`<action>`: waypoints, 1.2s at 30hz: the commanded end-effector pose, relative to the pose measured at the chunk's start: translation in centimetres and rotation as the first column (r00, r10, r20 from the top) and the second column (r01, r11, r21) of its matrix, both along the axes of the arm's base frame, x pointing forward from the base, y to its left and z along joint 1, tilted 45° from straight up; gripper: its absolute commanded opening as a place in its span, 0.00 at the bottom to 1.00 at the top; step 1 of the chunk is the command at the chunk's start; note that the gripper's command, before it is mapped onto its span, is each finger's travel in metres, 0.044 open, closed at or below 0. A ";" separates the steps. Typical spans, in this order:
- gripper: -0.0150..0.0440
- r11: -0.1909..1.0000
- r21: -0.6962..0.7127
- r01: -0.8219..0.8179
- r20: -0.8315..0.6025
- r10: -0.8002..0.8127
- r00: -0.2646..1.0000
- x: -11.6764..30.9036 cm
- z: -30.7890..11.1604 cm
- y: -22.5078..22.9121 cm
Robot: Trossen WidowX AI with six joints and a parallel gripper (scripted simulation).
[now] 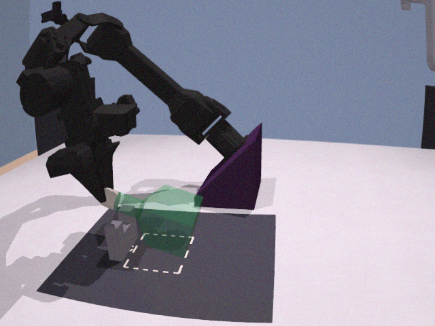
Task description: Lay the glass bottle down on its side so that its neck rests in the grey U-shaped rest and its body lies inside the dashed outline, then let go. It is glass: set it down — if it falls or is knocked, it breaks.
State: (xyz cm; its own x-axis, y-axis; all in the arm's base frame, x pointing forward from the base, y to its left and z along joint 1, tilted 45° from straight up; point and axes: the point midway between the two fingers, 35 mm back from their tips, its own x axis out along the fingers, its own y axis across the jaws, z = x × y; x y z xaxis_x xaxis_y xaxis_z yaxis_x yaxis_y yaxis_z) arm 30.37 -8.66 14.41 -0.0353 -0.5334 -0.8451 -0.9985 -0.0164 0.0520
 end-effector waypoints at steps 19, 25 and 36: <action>0.45 1.000 -0.003 0.011 0.003 -0.011 1.000 0.1 -0.3 -1.2; 0.45 1.000 -0.003 0.016 0.004 -0.016 1.000 0.1 -0.4 -1.5; 0.45 1.000 -0.005 0.027 0.005 -0.027 1.000 0.2 -0.5 -2.2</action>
State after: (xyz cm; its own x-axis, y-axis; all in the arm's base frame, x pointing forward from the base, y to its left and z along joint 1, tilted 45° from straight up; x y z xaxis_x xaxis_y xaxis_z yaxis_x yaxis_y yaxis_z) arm 30.42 -10.92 13.97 -0.0491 -0.5362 -0.8427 -0.9987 0.0167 0.0475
